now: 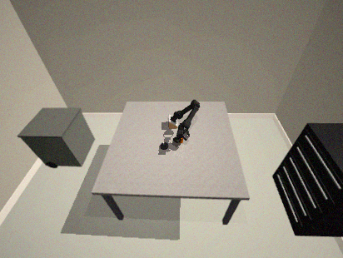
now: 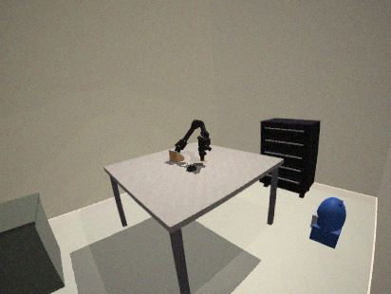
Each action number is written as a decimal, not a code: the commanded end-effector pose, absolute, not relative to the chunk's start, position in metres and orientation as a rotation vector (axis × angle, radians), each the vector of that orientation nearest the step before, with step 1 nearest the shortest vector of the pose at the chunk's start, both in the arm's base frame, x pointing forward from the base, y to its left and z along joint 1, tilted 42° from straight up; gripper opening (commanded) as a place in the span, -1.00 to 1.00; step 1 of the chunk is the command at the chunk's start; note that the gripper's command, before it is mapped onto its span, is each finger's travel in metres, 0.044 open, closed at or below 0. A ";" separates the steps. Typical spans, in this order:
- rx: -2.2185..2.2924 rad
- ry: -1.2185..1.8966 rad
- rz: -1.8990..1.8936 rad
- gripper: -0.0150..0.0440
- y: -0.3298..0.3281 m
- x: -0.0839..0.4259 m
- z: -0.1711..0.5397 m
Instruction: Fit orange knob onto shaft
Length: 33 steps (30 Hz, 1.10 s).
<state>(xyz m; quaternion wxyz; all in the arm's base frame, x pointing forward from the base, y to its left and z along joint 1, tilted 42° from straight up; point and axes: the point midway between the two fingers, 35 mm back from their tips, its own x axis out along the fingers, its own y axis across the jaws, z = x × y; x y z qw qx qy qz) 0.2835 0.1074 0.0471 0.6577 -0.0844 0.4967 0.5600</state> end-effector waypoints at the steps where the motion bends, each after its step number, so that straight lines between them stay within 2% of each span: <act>1: -0.204 1.116 1.258 -0.49 0.097 0.290 0.058; 33: -0.200 1.116 1.263 -0.49 0.033 0.301 0.130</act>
